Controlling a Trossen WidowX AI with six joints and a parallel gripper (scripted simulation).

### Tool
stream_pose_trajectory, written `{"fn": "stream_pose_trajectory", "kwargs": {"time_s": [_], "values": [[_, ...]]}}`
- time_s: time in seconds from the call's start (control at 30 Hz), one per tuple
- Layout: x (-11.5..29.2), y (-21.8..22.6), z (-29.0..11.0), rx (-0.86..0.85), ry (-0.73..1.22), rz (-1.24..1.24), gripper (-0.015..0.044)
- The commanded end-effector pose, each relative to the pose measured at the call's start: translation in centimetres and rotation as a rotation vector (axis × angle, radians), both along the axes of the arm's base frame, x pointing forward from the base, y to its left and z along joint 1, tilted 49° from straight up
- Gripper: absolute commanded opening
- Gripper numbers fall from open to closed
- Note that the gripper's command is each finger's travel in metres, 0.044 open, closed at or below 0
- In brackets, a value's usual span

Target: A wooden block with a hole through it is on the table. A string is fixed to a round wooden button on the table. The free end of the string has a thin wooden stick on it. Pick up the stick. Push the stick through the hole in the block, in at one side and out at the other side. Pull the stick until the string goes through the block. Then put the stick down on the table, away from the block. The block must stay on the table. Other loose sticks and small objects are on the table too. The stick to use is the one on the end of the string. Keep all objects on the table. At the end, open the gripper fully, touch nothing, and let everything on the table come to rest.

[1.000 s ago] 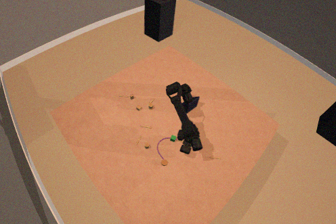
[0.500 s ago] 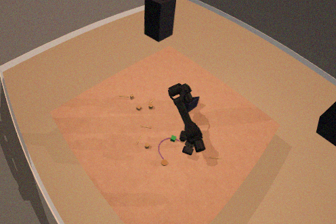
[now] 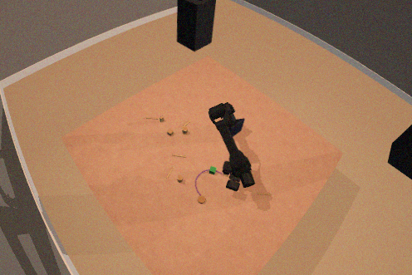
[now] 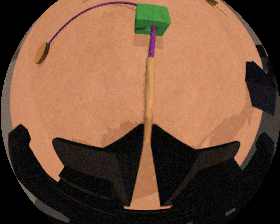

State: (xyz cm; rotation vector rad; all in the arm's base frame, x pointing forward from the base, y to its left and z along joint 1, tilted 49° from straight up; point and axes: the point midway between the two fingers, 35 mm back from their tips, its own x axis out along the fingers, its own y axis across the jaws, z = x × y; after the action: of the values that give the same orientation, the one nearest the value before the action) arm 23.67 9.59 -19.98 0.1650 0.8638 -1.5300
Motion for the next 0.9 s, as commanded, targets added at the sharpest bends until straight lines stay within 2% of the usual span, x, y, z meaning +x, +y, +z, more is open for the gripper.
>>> {"fn": "stream_pose_trajectory", "kwargs": {"time_s": [0.0,0.23,0.87], "values": [[-0.2,0.3,-0.5,0.013,-0.022,0.016,0.0000],[-0.9,0.0,-1.6,0.039,-0.066,0.063,0.0000],[-1.0,0.0,-1.7,0.039,-0.067,0.065,0.0000]]}}
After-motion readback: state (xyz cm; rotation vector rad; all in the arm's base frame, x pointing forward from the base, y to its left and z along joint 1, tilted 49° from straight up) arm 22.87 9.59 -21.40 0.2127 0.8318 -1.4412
